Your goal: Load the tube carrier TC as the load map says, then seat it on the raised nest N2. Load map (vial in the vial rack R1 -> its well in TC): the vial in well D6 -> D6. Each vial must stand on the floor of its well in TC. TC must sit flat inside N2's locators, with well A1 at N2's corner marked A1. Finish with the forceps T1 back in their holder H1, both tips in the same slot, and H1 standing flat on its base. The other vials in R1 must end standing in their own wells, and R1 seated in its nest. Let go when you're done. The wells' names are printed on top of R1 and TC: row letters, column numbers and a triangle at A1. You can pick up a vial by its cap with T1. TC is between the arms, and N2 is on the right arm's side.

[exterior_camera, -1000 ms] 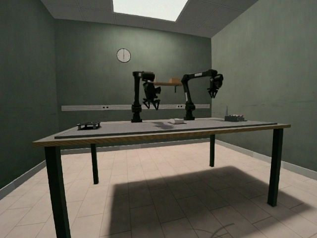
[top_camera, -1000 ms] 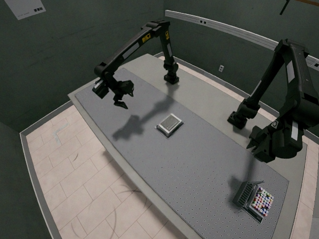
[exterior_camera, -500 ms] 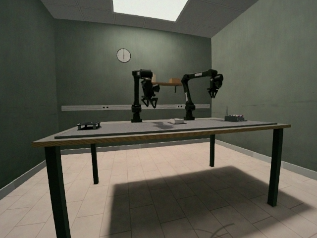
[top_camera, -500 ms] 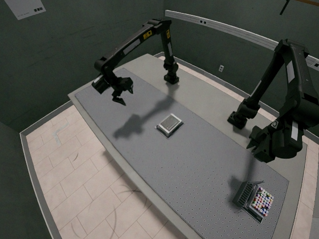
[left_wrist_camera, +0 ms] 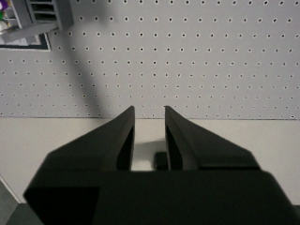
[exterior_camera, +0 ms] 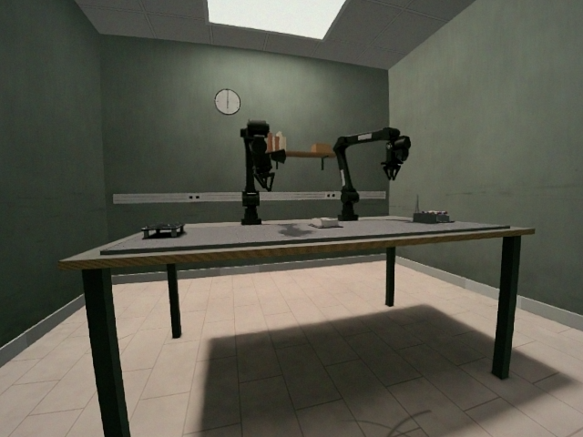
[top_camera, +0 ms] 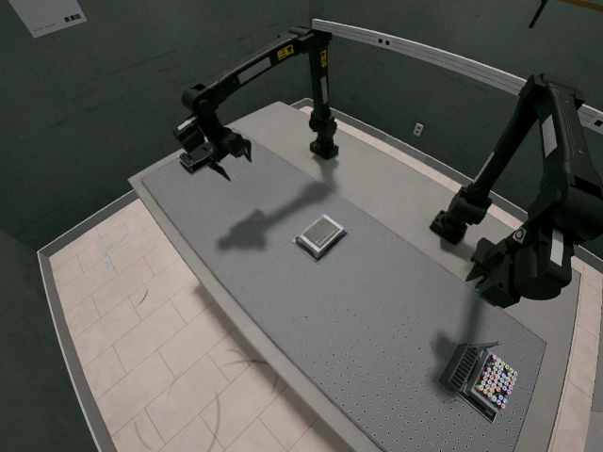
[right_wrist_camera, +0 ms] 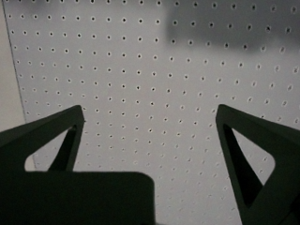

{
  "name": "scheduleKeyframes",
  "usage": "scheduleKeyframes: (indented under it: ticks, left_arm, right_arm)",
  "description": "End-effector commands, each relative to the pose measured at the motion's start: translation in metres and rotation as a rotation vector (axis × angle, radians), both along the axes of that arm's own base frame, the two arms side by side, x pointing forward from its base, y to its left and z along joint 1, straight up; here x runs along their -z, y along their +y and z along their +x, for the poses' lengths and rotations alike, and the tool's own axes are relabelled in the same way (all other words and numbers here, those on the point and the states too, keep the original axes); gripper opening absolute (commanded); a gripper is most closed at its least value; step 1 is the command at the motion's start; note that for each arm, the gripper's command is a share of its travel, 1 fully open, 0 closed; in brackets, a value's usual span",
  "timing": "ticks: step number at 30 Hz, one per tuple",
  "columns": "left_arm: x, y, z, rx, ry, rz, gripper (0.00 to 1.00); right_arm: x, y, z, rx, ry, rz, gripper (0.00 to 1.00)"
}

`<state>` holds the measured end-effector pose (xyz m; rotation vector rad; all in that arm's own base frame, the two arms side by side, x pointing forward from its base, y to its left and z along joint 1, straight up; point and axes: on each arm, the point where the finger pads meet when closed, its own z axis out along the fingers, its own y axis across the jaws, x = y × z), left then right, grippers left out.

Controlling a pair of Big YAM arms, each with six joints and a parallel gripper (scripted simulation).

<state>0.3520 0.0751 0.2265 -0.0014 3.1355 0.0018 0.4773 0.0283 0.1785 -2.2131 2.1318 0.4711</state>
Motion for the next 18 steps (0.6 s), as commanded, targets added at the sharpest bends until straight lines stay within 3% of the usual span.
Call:
scheduleKeyframes:
  ticks: [1,18]
  left_arm:
    - [-0.011,0.001,0.008,0.016,-0.029,0.007,0.24]
    - [-0.011,0.001,0.008,0.016,-0.029,0.007,0.24]
  right_arm:
    - [-0.008,-0.005,-0.004,0.106,-0.006,-0.032,1.00]
    - [-0.028,-0.039,-0.034,0.493,0.012,-0.140,1.00]
